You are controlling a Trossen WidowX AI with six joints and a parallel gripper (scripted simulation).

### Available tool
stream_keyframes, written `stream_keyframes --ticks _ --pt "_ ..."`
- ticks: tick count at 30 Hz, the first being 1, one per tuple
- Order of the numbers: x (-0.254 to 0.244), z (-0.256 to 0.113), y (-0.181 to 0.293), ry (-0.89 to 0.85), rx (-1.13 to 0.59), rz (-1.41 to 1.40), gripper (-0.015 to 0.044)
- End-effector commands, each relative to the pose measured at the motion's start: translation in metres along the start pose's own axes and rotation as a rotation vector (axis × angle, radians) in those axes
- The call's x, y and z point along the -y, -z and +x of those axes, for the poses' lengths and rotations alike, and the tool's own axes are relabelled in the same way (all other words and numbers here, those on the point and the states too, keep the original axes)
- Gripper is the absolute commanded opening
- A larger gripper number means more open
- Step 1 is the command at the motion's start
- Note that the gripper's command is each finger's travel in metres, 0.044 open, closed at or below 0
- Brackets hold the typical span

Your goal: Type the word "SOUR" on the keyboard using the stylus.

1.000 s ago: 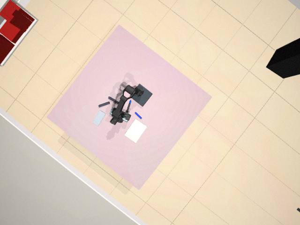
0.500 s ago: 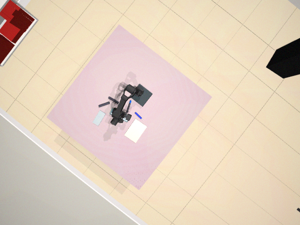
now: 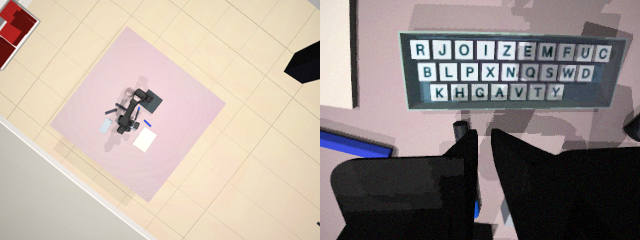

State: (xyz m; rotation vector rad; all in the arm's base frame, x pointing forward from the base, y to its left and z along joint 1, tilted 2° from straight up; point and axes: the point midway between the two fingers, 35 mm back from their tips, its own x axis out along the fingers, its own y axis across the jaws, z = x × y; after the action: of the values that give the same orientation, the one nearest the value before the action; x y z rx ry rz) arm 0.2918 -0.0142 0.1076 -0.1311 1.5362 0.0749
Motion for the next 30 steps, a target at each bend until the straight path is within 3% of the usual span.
stream_keyframes --ticks 1,4,15,18,21,27,30 --pt "0.0 0.0 0.0 0.0 0.0 0.0 0.0079" --pt "0.0 0.0 0.0 0.0 0.0 0.0 0.0" --pt "0.0 0.0 0.0 0.0 0.0 0.0 0.0" --pt "-0.003 0.001 0.0 -0.007 0.005 -0.02 0.0079" --pt "-0.038 0.011 0.004 -0.104 0.083 -0.297 0.015" --pt "-0.123 0.03 0.034 -0.301 0.357 -1.019 0.015" --pt "-0.142 0.033 0.046 -0.338 0.442 -1.196 0.015"
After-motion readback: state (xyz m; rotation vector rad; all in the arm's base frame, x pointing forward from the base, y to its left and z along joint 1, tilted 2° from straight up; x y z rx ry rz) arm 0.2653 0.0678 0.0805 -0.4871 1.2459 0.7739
